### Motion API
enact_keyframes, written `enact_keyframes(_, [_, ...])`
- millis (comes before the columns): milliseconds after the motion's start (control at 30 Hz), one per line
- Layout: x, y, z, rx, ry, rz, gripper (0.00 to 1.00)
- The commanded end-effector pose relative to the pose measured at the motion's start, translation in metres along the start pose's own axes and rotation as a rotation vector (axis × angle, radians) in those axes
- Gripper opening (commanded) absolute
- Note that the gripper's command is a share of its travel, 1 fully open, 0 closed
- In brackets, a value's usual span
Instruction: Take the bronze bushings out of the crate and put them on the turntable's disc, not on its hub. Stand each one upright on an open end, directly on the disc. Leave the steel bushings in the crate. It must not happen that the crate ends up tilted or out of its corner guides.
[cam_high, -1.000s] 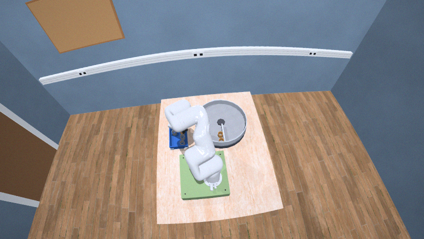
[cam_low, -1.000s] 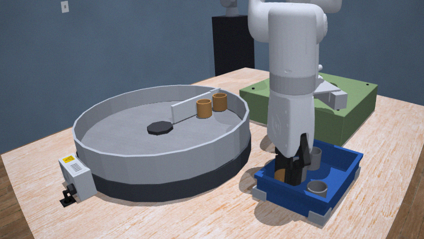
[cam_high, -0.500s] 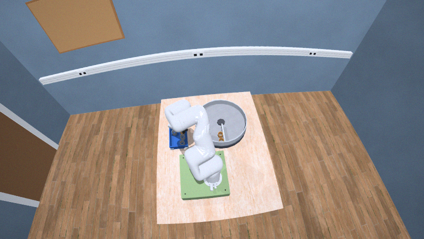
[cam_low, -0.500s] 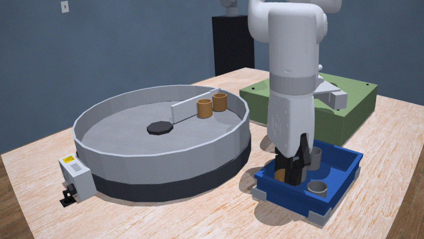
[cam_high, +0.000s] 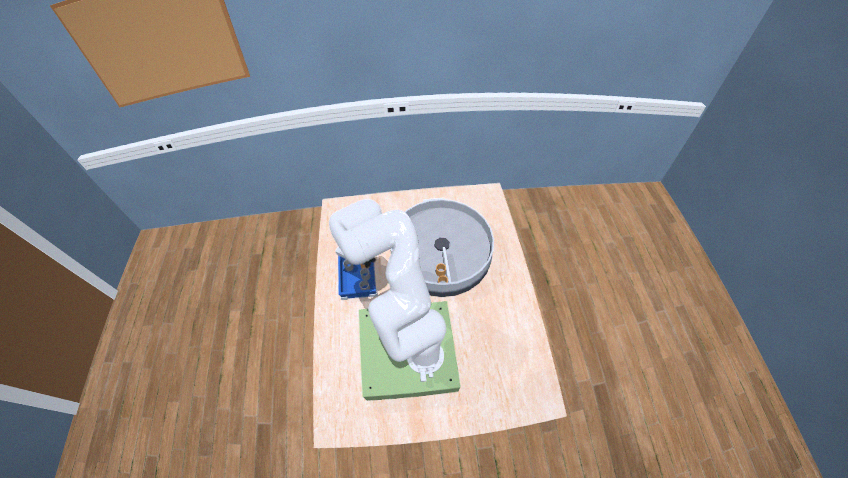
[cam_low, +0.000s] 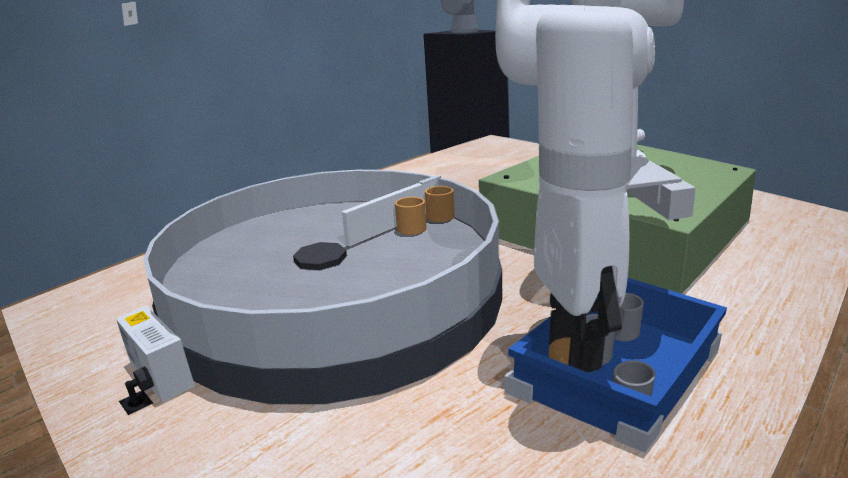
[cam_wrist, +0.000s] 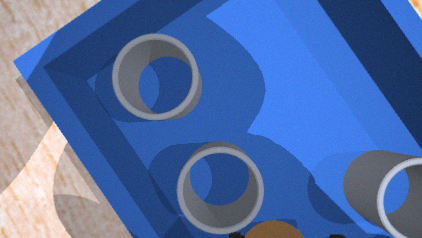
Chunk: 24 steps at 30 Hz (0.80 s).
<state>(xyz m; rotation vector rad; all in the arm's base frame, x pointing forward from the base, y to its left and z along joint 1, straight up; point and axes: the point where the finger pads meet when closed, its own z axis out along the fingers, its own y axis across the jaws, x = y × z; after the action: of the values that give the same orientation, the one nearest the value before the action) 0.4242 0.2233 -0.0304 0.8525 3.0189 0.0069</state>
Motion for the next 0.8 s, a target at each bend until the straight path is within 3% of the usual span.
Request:
enact_keyframes(0, [-0.001,0.001,-0.001,-0.003,-0.002,0.0,0.0])
enact_keyframes(400, [-0.001,0.001,-0.003,-0.003,-0.002,0.0,0.0])
enact_keyframes(767, [-0.001,0.001,-0.023,-0.003,-0.002,0.0,0.0])
